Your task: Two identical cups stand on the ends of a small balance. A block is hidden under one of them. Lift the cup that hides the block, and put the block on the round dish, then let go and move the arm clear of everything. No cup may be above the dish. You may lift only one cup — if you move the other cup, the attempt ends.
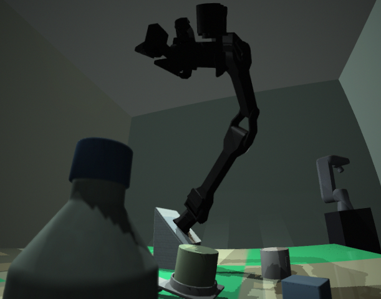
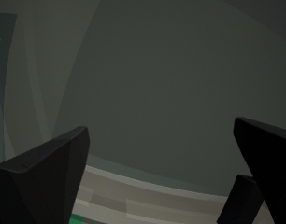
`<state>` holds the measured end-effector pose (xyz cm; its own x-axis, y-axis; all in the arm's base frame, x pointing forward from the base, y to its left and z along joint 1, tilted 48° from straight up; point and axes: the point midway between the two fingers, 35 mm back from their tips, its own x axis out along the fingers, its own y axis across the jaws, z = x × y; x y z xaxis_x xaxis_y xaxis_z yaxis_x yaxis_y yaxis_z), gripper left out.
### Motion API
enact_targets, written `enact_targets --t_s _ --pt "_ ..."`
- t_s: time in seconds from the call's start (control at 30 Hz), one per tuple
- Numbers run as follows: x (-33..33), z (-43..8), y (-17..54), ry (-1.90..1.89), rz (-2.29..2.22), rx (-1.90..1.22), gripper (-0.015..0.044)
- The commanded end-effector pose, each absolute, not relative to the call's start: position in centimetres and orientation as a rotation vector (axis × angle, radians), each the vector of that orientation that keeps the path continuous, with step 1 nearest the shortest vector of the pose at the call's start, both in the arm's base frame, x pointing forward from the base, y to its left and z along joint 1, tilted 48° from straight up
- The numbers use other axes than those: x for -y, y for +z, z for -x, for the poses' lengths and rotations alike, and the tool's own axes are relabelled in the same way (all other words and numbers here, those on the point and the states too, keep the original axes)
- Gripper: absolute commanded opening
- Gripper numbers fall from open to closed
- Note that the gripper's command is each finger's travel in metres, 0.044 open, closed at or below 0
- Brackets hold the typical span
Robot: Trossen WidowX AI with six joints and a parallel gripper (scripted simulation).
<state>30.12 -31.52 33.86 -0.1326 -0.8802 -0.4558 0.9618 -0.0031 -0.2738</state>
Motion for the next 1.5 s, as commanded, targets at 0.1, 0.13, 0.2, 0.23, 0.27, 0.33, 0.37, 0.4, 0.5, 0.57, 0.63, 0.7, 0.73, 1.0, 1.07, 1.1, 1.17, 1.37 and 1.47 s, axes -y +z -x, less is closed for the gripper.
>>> enact_targets --t_s 0.1,0.13,0.2,0.23,0.27,0.33,0.37,0.4,0.5,0.57,0.63,0.7,0.73,1.0,1.07,1.1,1.17,1.37,1.47 --pt "31.8 -29.4 32.4 -1.552 -0.183 -0.689 0.044" --pt "31.9 -29.1 31.8 -1.533 -0.188 -0.723 0.044" --pt "32.0 -28.5 30.6 -1.493 -0.198 -0.789 0.044" --pt "32.0 -28.2 30.1 -1.472 -0.204 -0.82 0.044" --pt "32.1 -27.9 29.5 -1.451 -0.21 -0.851 0.044" --pt "32.0 -27.2 28.3 -1.406 -0.224 -0.912 0.044" --pt "32.0 -26.9 27.7 -1.382 -0.232 -0.942 0.044" --pt "31.9 -26.5 27.1 -1.357 -0.241 -0.971 0.044" --pt "31.6 -25.5 25.4 -1.279 -0.268 -1.053 0.044" --pt "31.3 -24.8 24.2 -1.225 -0.288 -1.102 0.044" --pt "31.0 -24.1 23.1 -1.17 -0.31 -1.147 0.044" --pt "30.5 -23.3 22.0 -1.109 -0.335 -1.19 0.044" --pt "30.2 -23.0 21.5 -1.078 -0.348 -1.209 0.044" --pt "27.6 -20.2 17.5 -0.82 -0.46 -1.316 0.044" --pt "26.8 -19.6 16.7 -0.754 -0.491 -1.329 0.044" --pt "26.3 -19.3 16.2 -0.72 -0.507 -1.333 0.044" --pt "25.4 -18.8 15.5 -0.654 -0.538 -1.337 0.044" --pt "22.6 -17.3 13.5 -0.462 -0.63 -1.312 0.044" --pt "21.1 -16.8 12.8 -0.372 -0.674 -1.279 0.044"
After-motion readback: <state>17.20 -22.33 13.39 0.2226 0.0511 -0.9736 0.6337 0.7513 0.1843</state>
